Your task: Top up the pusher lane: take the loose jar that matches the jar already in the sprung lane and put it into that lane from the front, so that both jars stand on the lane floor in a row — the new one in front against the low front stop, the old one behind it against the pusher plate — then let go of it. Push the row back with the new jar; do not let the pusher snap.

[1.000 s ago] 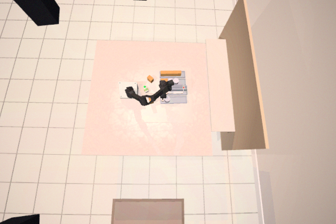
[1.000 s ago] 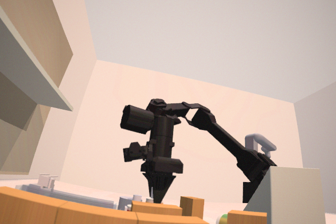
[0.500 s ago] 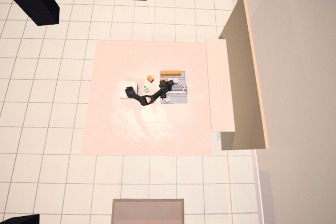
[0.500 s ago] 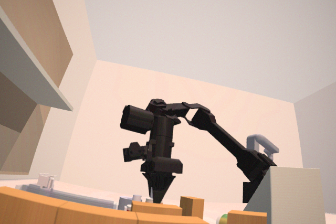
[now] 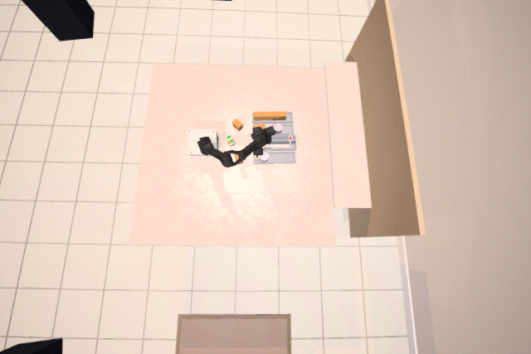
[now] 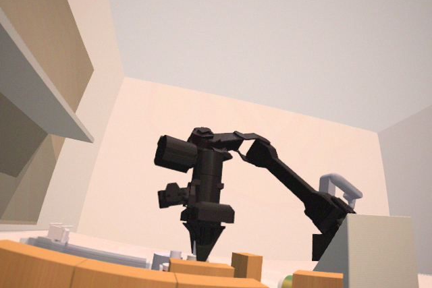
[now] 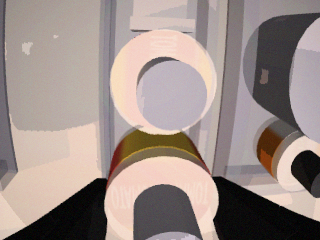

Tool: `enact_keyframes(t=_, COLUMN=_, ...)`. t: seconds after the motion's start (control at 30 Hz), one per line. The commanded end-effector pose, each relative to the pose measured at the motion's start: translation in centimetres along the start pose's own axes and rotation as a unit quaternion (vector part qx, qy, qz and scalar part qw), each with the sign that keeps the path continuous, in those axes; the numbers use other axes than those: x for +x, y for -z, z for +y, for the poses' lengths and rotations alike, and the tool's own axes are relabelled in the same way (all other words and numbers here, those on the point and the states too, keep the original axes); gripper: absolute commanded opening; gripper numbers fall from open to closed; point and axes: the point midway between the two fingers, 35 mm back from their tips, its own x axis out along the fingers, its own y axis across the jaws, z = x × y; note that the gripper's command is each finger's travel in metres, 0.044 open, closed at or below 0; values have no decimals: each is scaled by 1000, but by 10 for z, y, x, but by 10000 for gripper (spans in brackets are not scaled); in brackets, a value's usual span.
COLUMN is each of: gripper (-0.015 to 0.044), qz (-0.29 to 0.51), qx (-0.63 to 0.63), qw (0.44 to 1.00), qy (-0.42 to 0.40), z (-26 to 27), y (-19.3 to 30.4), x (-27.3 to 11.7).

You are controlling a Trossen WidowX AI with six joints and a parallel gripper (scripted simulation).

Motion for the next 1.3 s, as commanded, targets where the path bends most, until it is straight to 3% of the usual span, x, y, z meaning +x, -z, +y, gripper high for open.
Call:
enact_keyframes(t=0.0, gripper=0, qz=-11, qx=7, qw=1000, qy=4, z=-2, y=-6, x=-2)
enact_keyframes(t=1.27, gripper=0, qz=-11, qx=7, qw=1000, qy=4, z=-2, y=-10, x=2)
